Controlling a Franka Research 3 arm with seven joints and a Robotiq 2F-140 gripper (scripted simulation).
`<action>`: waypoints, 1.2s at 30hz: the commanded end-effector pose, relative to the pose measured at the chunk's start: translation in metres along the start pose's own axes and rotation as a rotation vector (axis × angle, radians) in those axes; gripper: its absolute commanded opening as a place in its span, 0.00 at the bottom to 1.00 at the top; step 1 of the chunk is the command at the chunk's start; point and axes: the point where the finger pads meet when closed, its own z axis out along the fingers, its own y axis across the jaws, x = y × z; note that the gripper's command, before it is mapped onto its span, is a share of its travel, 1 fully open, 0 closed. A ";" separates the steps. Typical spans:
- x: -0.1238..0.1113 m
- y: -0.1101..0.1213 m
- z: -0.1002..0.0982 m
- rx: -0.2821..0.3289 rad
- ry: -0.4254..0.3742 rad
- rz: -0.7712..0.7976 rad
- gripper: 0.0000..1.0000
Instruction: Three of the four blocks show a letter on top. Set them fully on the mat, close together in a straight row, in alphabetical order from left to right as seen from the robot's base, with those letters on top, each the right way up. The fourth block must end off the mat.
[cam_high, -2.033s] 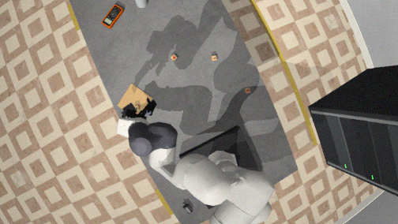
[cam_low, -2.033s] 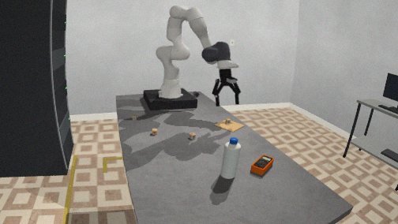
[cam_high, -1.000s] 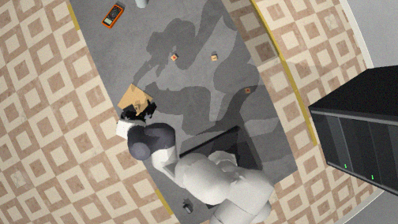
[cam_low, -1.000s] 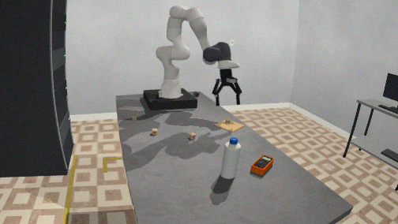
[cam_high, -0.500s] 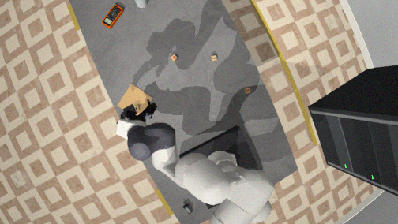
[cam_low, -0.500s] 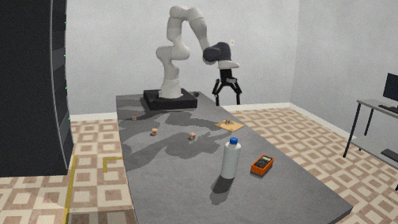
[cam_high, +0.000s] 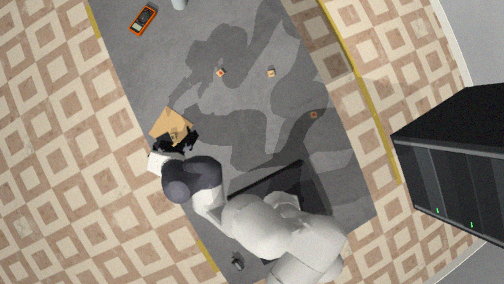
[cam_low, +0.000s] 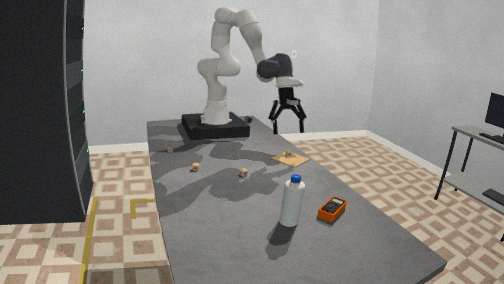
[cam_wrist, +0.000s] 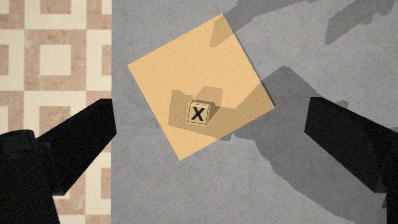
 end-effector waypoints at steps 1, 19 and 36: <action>-0.001 0.001 0.001 -0.002 -0.002 0.005 1.00; -0.001 0.001 0.001 -0.002 -0.002 0.005 1.00; 0.062 0.039 -0.008 0.038 0.023 0.008 1.00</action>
